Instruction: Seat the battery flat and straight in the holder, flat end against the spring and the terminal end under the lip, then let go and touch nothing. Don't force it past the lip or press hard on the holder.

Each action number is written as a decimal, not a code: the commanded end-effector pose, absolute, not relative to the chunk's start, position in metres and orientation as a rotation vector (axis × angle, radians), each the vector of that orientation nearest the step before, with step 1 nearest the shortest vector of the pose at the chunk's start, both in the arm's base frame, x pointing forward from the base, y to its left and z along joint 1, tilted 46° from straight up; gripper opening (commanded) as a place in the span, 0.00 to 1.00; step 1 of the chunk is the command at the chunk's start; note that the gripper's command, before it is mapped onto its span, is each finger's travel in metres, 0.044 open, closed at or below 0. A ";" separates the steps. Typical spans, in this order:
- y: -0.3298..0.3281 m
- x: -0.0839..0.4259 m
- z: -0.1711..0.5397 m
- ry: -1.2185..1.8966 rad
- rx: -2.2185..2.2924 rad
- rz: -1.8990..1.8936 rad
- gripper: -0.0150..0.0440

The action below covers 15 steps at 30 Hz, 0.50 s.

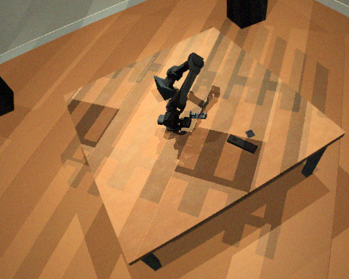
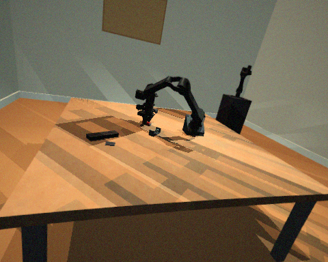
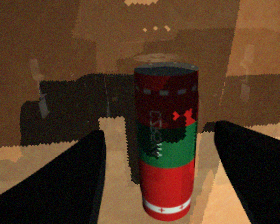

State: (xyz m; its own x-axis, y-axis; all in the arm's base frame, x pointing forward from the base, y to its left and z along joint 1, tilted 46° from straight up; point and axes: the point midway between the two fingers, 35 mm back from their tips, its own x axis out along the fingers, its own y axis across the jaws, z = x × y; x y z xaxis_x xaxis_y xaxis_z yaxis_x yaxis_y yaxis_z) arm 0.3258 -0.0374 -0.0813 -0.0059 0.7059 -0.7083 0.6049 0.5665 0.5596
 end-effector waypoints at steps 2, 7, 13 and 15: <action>-0.035 0.323 -0.085 1.696 1.116 0.111 0.53; -0.035 0.323 -0.085 1.696 1.116 0.111 0.44; -0.035 0.323 -0.085 1.696 1.116 0.111 0.39; -0.036 0.323 -0.083 1.696 1.116 0.110 0.39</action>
